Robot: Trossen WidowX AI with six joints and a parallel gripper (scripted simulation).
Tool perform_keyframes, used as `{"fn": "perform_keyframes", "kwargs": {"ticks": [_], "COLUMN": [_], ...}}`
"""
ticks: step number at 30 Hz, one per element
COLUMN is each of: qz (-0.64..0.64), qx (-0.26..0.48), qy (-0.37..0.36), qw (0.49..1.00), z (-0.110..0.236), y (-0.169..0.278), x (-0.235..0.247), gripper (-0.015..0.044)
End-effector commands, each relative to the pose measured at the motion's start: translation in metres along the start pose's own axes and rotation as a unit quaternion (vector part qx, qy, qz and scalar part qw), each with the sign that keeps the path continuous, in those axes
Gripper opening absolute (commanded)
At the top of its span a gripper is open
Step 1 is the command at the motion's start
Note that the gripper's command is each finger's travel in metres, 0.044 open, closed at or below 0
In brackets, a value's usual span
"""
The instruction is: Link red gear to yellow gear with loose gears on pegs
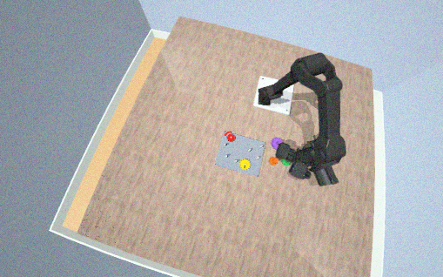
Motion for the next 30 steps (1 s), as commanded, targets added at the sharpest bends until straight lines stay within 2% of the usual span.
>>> {"fn": "perform_keyframes", "kwargs": {"ticks": [1, 3, 30], "qz": [-0.001, -0.001, -0.001], "qx": [-0.002, -0.002, -0.002], "qy": [0.001, 0.001, 0.001], "qw": [1.000, 1.000, 1.000], "z": [0.000, 0.000, 0.055], "y": [0.000, 0.000, -0.007], "x": [0.000, 0.000, 0.001], "gripper": [0.0032, 0.0000, 0.0000]}}
Point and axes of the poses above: the point midway between the two fingers, 35 mm back from their tips, its own z axis back along the fingers, its own x axis across the jaws, y = z × x, the point moved 6 cm from there along z, back along the fingers, and after that the axes turned 11 degrees about z, right-handed, at the moved point
